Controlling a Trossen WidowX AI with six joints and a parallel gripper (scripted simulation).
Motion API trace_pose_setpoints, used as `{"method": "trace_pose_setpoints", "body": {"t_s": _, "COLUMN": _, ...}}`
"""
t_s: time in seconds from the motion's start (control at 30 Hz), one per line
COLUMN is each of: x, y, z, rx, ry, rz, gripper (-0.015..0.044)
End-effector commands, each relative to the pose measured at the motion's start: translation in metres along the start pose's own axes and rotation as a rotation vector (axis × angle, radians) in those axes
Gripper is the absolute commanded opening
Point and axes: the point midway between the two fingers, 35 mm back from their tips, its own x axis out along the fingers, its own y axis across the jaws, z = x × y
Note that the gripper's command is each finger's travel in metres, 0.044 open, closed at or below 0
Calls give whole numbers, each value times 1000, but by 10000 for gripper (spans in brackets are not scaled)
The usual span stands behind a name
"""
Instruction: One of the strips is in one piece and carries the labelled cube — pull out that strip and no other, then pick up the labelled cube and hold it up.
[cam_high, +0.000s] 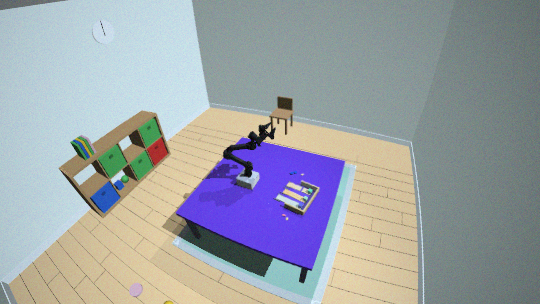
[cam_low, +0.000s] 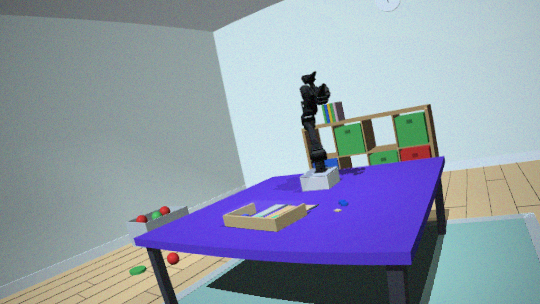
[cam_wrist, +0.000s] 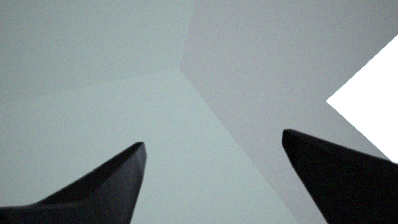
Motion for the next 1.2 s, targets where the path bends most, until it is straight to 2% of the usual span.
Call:
{"method": "trace_pose_setpoints", "body": {"t_s": 0.0, "x": -6, "y": 46, "z": -40, "rx": 192, "ry": 171, "rz": 133, "gripper": 400}}
{"method": "trace_pose_setpoints", "body": {"t_s": 0.17, "x": -34, "y": 104, "z": -98, "rx": 465, "ry": 465, "rz": 253, "gripper": 400}}
{"method": "trace_pose_setpoints", "body": {"t_s": 0.37, "x": -95, "y": 164, "z": -158, "rx": 779, "ry": 875, "rz": 285, "gripper": 400}}
{"method": "trace_pose_setpoints", "body": {"t_s": 0.53, "x": -163, "y": 201, "z": -194, "rx": 1012, "ry": 1248, "rz": 207, "gripper": 400}}
{"method": "trace_pose_setpoints", "body": {"t_s": 0.7, "x": -238, "y": 227, "z": -212, "rx": 1196, "ry": 1618, "rz": 37, "gripper": 400}}
{"method": "trace_pose_setpoints", "body": {"t_s": 0.77, "x": -248, "y": 230, "z": -213, "rx": 1217, "ry": 1667, "rz": 7, "gripper": 400}}
{"method": "trace_pose_setpoints", "body": {"t_s": 1.13, "x": -248, "y": 230, "z": -213, "rx": 1217, "ry": 1667, "rz": 7, "gripper": 400}}
{"method": "trace_pose_setpoints", "body": {"t_s": 1.17, "x": -248, "y": 231, "z": -213, "rx": 1219, "ry": 1674, "rz": 10, "gripper": 374}}
